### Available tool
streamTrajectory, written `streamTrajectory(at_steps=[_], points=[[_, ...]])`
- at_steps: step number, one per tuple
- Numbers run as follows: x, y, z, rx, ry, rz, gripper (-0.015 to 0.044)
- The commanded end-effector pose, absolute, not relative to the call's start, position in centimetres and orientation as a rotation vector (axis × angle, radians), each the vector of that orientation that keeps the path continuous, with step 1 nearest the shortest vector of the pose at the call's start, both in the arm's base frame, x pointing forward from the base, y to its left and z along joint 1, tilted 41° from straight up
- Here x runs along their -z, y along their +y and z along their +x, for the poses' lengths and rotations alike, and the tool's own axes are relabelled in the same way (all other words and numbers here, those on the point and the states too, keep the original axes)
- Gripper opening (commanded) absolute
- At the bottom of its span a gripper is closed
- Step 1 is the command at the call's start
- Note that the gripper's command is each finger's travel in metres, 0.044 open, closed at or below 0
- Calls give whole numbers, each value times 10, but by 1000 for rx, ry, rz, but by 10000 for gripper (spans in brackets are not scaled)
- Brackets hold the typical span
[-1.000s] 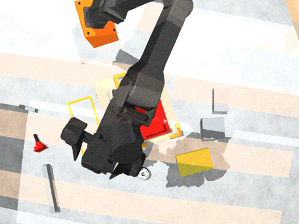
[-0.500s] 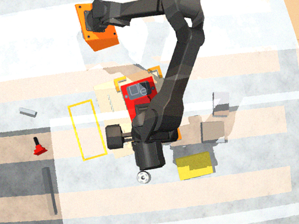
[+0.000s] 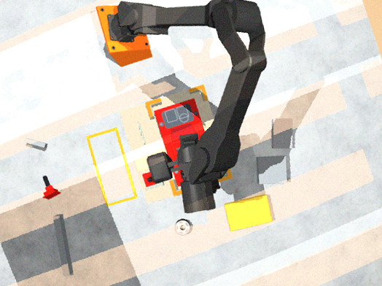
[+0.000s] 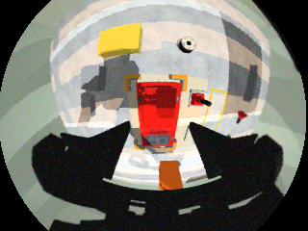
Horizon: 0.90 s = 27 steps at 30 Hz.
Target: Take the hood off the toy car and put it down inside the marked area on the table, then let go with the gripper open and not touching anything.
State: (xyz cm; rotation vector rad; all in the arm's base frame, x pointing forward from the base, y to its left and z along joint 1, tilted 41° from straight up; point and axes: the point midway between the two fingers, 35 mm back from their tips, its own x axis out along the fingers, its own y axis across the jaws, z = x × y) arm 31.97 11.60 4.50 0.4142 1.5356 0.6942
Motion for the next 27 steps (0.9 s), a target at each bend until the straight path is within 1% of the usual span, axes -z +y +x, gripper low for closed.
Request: streamTrajectory(at_steps=[1,27], points=[[-43,120,318,-707,1537,410,440],[-26,133,318,-707,1537,410,440]])
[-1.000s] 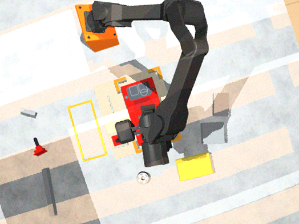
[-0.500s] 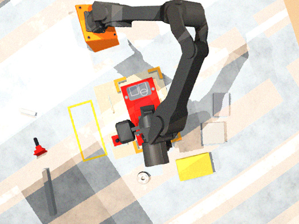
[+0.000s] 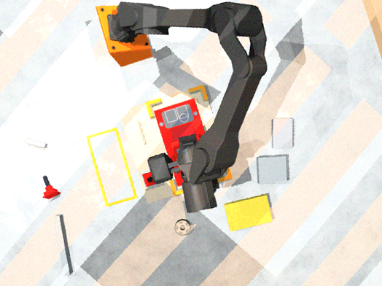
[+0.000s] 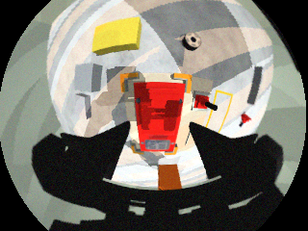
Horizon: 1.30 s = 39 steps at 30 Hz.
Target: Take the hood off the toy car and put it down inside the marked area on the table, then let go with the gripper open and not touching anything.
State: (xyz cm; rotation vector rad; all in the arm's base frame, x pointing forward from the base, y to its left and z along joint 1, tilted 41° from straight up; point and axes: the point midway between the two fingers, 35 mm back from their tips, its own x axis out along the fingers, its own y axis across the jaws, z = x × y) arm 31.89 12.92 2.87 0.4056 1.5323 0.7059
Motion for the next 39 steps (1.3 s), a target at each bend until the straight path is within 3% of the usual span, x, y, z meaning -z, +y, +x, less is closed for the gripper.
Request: streamTrajectory(at_steps=[1,39], points=[[-25,133,317,-707,1537,410,440],[-4,149,315,-709,1537,411,440]])
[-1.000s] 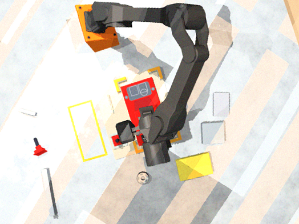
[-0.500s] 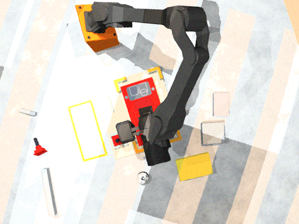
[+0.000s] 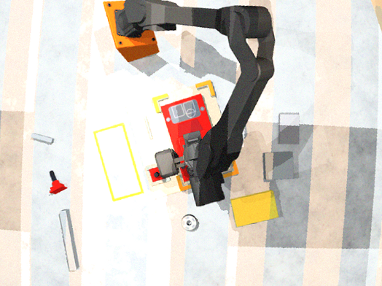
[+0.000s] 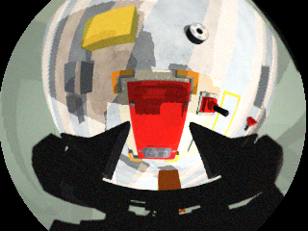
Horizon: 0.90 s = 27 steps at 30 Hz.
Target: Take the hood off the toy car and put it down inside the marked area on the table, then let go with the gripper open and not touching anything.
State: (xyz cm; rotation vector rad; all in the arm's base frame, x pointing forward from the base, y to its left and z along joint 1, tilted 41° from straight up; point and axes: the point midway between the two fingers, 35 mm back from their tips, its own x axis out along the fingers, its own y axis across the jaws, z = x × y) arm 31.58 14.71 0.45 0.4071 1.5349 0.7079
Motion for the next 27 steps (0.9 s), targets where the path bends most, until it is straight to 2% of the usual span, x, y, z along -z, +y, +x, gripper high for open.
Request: streamTrajectory(at_steps=[1,27], points=[[-3,149,315,-709,1537,411,440],[6,158,314,-709,1537,412,440]])
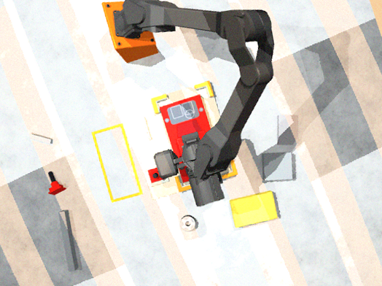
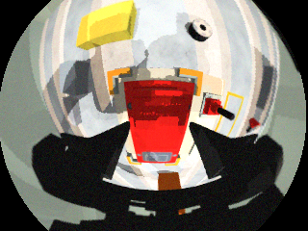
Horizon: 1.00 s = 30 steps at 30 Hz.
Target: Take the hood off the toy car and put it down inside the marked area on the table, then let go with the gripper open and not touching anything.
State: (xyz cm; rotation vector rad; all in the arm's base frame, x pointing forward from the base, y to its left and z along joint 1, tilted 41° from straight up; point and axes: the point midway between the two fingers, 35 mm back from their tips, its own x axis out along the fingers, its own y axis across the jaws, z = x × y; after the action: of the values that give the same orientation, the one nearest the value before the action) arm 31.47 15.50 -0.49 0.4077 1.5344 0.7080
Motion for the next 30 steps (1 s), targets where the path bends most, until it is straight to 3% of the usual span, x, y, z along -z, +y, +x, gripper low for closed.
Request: streamTrajectory(at_steps=[1,12,15,25,30], points=[[7,158,314,-709,1537,412,440],[11,161,313,-710,1537,412,440],[9,159,314,-708,1534,408,361],[9,159,314,-708,1534,408,295],[8,158,314,-708,1534,408,163]])
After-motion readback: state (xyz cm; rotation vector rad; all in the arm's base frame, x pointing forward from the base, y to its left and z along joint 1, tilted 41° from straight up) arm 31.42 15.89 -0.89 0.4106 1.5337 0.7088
